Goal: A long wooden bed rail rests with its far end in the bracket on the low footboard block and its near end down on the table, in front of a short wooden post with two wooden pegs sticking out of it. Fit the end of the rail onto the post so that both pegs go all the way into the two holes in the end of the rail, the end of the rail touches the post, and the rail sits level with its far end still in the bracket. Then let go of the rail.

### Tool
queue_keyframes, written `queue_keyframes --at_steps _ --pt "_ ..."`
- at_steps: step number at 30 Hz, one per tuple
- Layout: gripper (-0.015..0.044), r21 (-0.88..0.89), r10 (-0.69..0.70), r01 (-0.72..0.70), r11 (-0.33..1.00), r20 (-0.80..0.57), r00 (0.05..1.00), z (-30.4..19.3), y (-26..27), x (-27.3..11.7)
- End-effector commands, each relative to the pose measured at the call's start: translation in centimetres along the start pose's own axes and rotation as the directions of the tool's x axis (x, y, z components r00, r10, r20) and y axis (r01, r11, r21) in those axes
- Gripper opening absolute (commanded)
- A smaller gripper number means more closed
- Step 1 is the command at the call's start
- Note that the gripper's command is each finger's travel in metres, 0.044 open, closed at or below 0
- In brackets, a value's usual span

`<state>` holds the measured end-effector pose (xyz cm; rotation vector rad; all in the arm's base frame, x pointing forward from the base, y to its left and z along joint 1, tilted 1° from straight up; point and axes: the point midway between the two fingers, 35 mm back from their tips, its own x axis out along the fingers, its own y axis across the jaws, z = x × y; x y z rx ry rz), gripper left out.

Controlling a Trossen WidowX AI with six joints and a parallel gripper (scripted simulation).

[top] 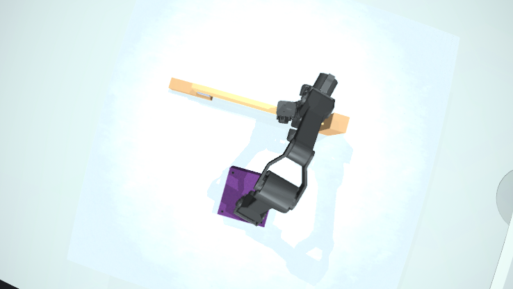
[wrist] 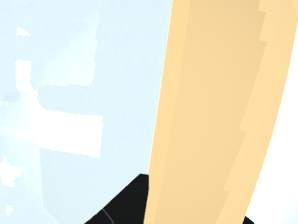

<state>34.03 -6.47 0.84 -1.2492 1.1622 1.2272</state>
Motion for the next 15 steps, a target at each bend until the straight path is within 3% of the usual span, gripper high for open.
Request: queue_keyframes --at_steps 1,15 --pt "0.0000 -0.003 -0.005 0.005 1.000 0.000 1.000 -0.24 -0.19 -0.16" --pt "0.0000 -0.003 -0.005 0.005 1.000 -0.001 1.000 -0.68 -0.19 -0.16"
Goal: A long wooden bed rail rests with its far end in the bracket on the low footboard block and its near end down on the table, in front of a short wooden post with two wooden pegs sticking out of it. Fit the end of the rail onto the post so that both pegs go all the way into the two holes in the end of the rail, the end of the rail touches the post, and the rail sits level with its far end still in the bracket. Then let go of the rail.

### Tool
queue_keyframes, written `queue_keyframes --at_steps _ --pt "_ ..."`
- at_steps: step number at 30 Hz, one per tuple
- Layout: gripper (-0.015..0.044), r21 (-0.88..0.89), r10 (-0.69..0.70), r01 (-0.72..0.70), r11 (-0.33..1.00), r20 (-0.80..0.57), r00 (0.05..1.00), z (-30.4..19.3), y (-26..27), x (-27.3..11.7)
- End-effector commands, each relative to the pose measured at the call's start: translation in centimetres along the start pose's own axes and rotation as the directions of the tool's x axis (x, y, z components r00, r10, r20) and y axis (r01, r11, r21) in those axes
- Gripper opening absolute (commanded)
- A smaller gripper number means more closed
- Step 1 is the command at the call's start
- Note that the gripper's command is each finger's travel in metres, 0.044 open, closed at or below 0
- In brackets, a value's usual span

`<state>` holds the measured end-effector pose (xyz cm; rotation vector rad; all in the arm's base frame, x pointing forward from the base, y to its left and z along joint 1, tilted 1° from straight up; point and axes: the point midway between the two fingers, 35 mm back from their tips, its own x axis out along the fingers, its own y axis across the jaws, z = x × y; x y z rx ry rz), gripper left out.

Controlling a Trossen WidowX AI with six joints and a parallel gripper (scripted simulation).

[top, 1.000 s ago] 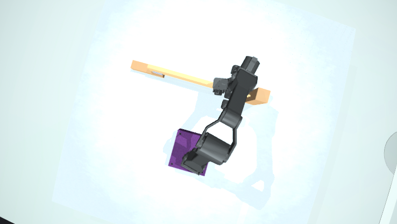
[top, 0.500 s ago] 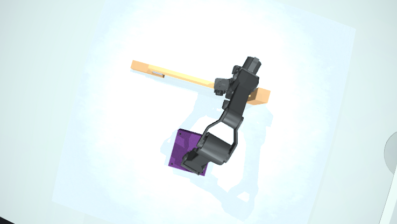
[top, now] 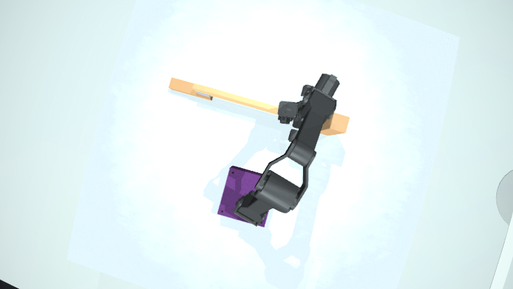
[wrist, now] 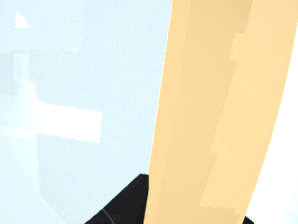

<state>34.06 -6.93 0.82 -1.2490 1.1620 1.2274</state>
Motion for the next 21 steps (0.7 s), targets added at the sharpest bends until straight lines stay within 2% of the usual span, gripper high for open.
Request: queue_keyframes --at_steps 1,21 --pt "0.0000 -0.003 -0.005 0.005 1.000 -0.001 1.000 -0.25 -0.19 -0.17" --pt "0.0000 -0.003 -0.005 0.005 1.000 -0.002 1.000 -0.88 -0.19 -0.20"
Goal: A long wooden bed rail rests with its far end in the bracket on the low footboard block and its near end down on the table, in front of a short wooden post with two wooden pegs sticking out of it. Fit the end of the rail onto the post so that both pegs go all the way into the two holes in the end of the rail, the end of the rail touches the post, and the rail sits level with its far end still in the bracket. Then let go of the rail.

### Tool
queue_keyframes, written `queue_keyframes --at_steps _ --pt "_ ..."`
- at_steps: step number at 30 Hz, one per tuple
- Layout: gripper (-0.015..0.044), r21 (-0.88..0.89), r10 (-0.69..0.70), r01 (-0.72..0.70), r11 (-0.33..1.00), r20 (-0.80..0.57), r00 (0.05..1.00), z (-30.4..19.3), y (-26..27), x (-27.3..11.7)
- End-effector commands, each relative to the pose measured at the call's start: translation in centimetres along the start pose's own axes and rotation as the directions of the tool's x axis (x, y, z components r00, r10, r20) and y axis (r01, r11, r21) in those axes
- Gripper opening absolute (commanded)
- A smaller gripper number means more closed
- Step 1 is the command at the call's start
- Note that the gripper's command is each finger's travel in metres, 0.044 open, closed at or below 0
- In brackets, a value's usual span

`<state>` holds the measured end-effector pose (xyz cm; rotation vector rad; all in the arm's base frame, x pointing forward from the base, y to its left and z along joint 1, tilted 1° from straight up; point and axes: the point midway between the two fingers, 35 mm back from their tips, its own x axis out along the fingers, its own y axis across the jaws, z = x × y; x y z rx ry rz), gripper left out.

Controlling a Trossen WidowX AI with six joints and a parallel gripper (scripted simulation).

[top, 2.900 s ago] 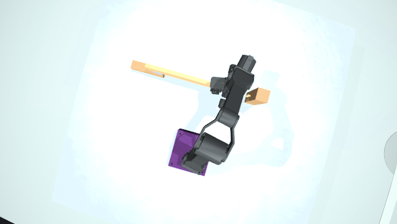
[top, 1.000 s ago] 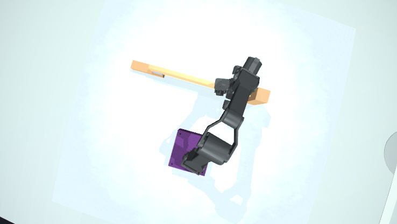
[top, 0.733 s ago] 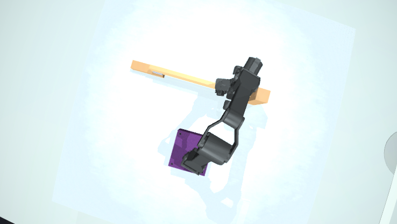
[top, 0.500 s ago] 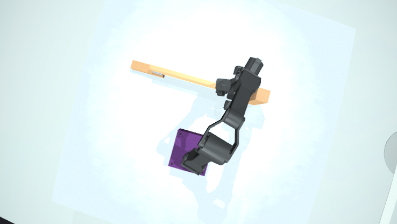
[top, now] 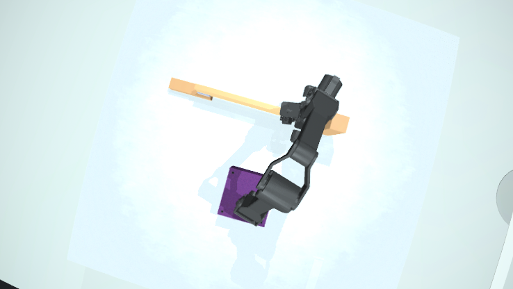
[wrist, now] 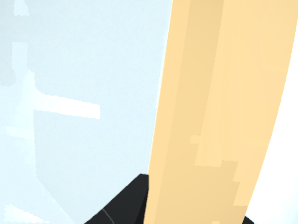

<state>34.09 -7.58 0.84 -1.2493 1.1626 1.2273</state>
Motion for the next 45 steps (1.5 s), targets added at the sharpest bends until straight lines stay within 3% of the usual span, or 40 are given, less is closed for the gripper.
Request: queue_keyframes --at_steps 1,24,40,45 --pt "0.0000 -0.003 -0.006 0.006 1.000 -0.001 1.000 -0.26 -0.19 -0.17" --pt "0.0000 -0.003 -0.005 0.005 1.000 -0.002 1.000 -1.00 -0.19 -0.18" --pt "0.0420 0.000 0.000 0.000 1.000 0.000 1.000 -0.75 0.00 0.00" --pt "0.0440 0.000 0.000 0.000 1.000 0.000 1.000 -0.75 0.00 0.00"
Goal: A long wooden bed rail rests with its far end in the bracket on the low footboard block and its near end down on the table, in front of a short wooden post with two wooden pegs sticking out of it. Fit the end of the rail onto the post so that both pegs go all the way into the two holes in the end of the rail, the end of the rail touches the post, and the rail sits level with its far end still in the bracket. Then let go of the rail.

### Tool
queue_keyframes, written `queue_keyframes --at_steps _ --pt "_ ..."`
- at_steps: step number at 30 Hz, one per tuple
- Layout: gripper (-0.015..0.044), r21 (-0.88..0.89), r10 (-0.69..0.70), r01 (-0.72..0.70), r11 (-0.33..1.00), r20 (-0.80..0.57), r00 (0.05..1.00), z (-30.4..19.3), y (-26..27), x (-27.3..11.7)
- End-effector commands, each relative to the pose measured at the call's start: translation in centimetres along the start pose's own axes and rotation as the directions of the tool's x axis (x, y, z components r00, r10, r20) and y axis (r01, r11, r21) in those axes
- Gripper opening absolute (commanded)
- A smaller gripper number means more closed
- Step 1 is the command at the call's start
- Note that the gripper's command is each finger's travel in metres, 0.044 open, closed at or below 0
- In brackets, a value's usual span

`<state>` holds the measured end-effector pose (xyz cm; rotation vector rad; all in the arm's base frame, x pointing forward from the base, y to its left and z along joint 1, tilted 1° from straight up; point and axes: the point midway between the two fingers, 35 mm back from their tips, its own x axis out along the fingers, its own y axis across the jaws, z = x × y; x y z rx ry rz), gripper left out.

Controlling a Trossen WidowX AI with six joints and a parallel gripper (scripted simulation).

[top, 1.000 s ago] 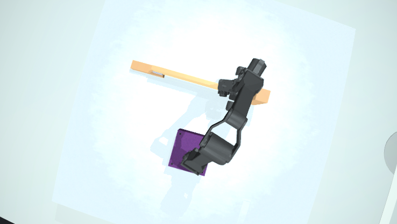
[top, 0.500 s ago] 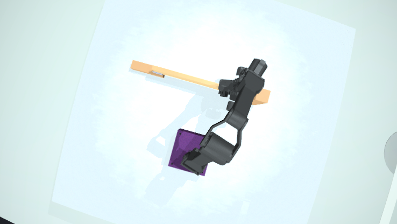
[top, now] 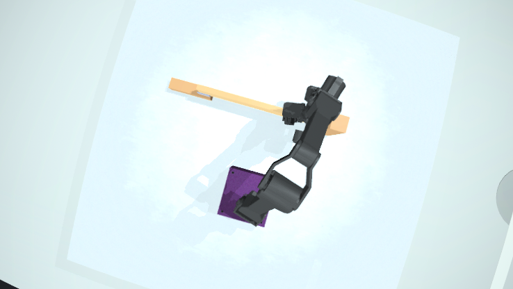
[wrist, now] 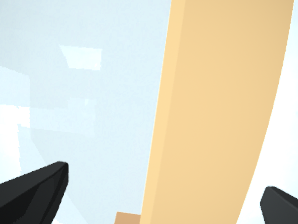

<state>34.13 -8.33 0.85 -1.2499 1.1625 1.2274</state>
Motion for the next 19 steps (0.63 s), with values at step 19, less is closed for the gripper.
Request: queue_keyframes --at_steps 19 --pt "0.0440 -0.002 -0.005 0.005 1.000 0.001 1.000 3.0 0.0 -3.0"
